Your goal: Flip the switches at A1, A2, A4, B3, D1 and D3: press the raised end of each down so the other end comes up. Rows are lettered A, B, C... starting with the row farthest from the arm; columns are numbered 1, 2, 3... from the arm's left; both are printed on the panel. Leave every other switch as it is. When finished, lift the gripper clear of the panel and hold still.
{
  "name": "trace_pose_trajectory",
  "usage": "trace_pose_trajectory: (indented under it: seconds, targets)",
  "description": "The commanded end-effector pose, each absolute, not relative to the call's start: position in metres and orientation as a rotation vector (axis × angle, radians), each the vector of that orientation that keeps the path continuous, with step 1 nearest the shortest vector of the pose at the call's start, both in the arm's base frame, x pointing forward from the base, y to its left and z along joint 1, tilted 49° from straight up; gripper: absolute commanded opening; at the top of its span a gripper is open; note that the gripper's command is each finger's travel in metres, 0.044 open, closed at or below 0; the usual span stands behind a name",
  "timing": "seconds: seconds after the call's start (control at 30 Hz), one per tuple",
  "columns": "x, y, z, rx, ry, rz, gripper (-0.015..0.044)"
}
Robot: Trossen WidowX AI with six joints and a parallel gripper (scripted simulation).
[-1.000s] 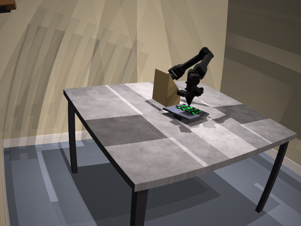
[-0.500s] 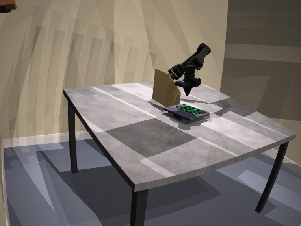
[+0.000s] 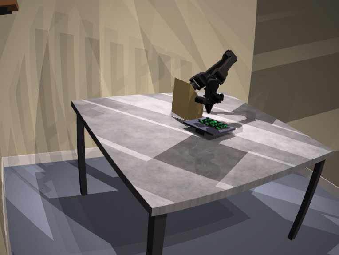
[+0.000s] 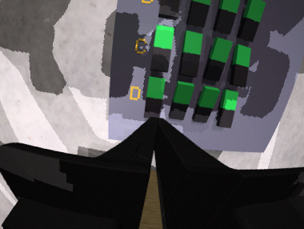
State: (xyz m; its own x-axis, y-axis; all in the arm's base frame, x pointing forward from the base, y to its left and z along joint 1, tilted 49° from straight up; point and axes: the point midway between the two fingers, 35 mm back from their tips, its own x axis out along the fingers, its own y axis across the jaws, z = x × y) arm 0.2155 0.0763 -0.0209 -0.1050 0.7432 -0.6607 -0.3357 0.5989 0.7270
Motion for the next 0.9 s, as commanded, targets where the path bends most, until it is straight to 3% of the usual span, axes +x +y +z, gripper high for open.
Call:
trace_pose_trajectory:
  seconds: [0.0, 0.87]
  targets:
    - [0.213, 0.084, -0.026, 0.383, 1.403, 0.949, 0.0]
    - [0.211, 0.094, -0.036, 0.384, 1.403, 0.949, 0.0]
